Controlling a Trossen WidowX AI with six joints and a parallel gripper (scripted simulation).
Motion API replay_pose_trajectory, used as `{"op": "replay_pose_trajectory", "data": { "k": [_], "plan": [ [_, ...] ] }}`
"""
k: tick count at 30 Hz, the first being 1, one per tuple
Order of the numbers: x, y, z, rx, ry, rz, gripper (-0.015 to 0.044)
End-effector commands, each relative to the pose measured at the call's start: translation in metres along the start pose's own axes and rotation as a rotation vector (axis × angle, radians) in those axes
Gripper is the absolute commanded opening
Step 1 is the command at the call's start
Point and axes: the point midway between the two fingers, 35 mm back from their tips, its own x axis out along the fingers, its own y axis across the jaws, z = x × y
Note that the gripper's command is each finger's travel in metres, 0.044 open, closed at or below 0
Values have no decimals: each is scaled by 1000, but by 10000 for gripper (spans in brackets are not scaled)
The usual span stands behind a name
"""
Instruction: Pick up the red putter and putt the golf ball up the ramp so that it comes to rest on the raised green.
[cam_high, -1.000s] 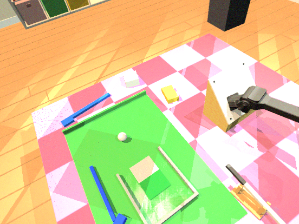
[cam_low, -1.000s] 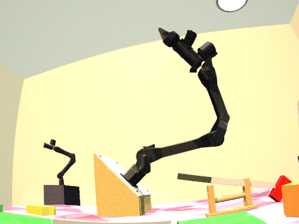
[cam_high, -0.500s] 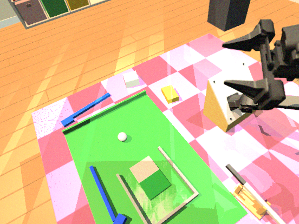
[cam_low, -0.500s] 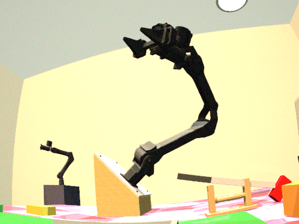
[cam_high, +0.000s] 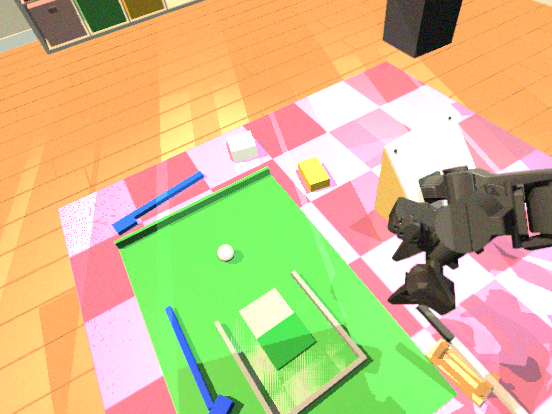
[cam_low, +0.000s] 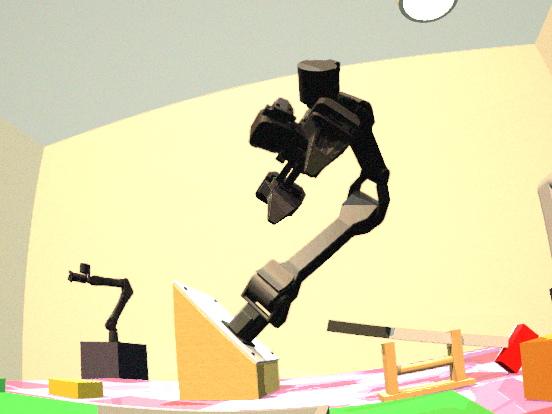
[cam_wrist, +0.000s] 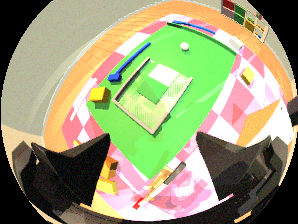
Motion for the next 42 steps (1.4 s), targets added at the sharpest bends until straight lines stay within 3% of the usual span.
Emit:
{"op": "replay_pose_trajectory", "data": {
  "k": [1, 7, 16, 42],
  "plan": [
    [34, -18, -52, 241, 247, -157, 440],
    [55, -40, -109, 516, 450, -404, 440],
    [50, -44, -117, 516, 450, -405, 440],
    [93, -56, -142, 516, 452, -403, 440]
  ]
}}
